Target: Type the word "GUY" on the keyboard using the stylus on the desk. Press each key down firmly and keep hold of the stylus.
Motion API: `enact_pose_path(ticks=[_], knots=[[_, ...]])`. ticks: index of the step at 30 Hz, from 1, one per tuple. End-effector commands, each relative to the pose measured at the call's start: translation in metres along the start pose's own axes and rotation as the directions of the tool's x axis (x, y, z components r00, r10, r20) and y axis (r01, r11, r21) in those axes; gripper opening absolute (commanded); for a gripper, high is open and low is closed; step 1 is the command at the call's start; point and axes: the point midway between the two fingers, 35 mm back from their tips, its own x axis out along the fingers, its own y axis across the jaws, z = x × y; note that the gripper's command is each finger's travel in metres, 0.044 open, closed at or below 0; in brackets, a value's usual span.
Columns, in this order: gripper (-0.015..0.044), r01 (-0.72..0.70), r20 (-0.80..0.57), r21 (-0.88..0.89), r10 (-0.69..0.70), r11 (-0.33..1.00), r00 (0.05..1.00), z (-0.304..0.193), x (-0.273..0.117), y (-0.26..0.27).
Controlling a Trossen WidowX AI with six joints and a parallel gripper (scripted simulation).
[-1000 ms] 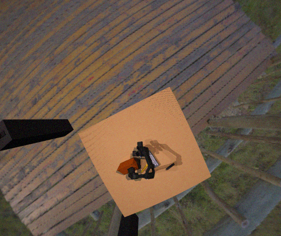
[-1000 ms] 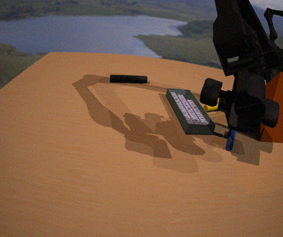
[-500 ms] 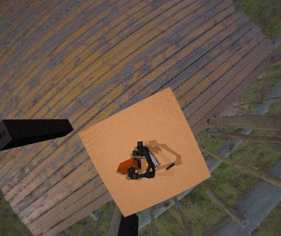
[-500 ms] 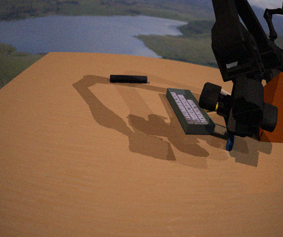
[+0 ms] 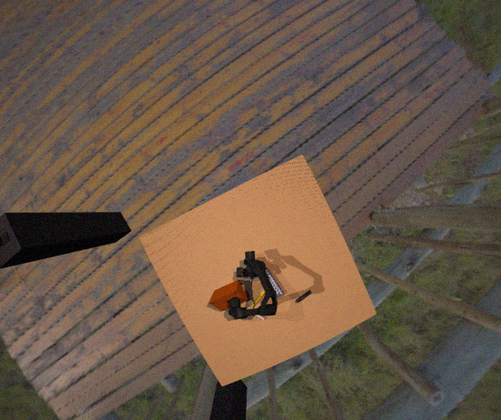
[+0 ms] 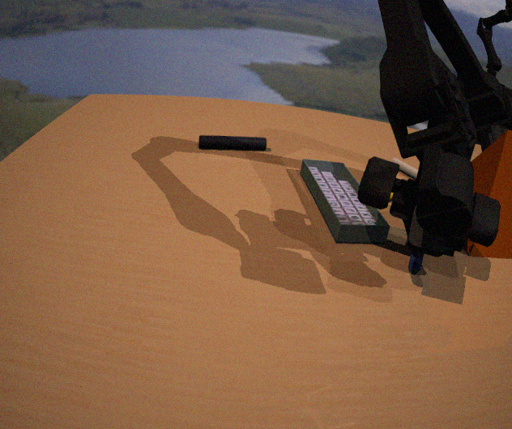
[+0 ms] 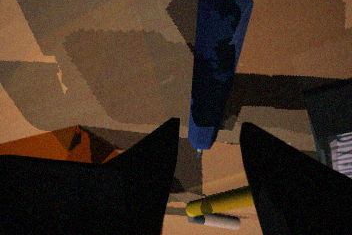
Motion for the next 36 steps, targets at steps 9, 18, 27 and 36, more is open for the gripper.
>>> enact_pose_path(ticks=[9,18,27,36], knots=[[0.0150,0.003,-0.009,-0.010,-0.003,1.000,1.000,0.0027,0.0094,0.0014],[0.0150,0.003,-0.009,-0.010,-0.003,1.000,1.000,0.0047,0.0130,0.0014],[0.0071,0.000,-0.005,-0.003,0.000,1.000,1.000,0.0054,0.0114,0.0007],[0.0000,0.000,-0.005,-0.003,0.000,1.000,1.000,0.0054,0.0114,0.0007]])
